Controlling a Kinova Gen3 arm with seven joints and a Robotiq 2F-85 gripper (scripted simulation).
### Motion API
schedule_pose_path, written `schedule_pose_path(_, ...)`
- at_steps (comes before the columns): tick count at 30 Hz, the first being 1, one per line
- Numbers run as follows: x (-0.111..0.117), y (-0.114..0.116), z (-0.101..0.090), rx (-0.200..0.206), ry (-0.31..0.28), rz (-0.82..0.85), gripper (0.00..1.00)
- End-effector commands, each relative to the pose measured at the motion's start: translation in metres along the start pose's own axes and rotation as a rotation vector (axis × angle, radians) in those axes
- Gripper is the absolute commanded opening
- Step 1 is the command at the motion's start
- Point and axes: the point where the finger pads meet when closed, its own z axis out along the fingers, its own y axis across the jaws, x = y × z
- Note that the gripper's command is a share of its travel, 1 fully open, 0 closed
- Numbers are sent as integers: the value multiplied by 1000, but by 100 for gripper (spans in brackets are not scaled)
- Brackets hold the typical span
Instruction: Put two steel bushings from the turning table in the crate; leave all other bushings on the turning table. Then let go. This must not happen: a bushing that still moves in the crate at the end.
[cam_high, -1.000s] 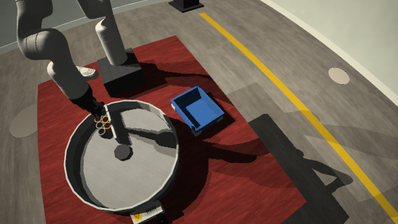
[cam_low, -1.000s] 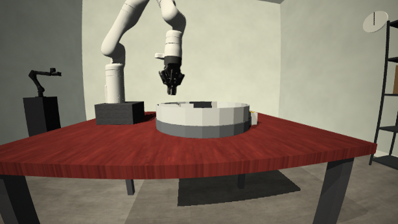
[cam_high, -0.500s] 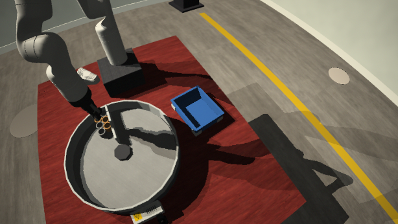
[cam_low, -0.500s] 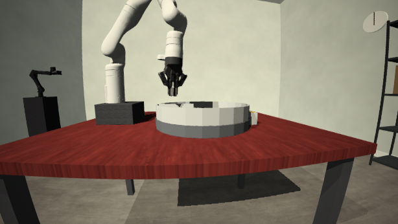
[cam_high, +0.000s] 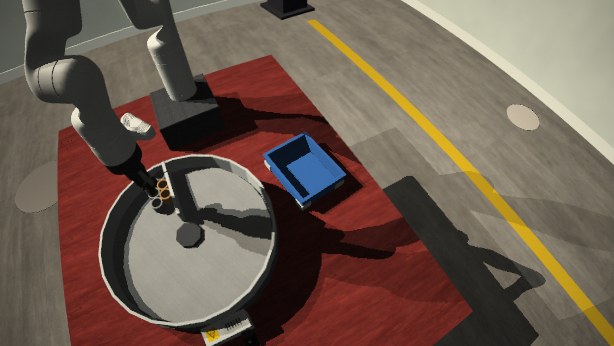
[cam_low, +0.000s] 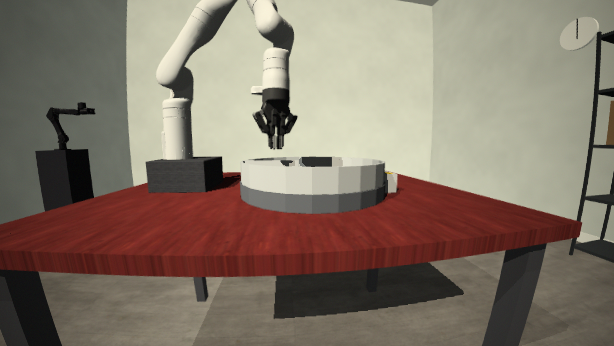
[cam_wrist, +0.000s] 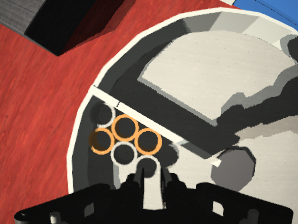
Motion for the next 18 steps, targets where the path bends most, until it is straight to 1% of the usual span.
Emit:
schedule_pose_path(1, -6, 6, 2, -5, -10, 15, 16)
schedule_pose_path(18, -4, 4, 1, -2, -6, 7, 14)
